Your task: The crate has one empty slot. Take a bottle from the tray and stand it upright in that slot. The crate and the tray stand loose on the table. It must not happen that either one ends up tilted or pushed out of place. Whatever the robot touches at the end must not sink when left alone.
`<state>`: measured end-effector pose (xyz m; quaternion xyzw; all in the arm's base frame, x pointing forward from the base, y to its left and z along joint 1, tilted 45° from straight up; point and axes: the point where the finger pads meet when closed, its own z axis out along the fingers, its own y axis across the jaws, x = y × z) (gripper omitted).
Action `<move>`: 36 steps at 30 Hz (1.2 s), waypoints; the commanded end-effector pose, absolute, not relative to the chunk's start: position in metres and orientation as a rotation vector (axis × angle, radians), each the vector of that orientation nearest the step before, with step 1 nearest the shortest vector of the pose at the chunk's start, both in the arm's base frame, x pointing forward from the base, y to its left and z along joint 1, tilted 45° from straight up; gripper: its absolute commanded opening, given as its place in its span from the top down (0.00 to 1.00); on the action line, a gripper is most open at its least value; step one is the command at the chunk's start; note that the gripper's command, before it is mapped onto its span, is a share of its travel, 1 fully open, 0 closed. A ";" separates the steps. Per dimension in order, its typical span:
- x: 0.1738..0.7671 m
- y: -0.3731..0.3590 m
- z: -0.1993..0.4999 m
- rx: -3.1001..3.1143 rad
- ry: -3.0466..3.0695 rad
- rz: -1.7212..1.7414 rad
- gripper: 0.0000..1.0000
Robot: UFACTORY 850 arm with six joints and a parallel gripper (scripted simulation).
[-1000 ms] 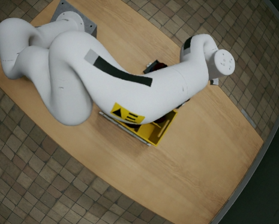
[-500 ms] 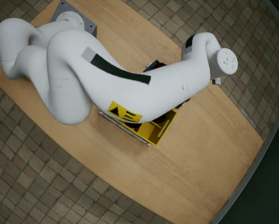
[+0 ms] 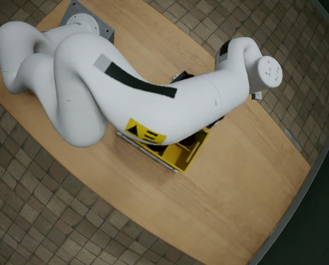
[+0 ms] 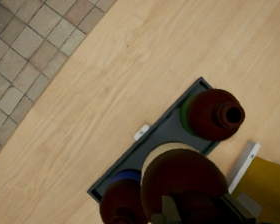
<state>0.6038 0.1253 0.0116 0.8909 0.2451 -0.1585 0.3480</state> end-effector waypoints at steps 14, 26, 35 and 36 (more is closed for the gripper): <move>0.605 0.127 0.013 2.311 0.636 -0.408 1.00; 0.605 0.127 0.014 2.311 0.636 -0.408 1.00; 0.605 0.130 0.016 2.311 0.636 -0.408 1.00; 0.605 0.130 0.017 2.311 0.636 -0.408 1.00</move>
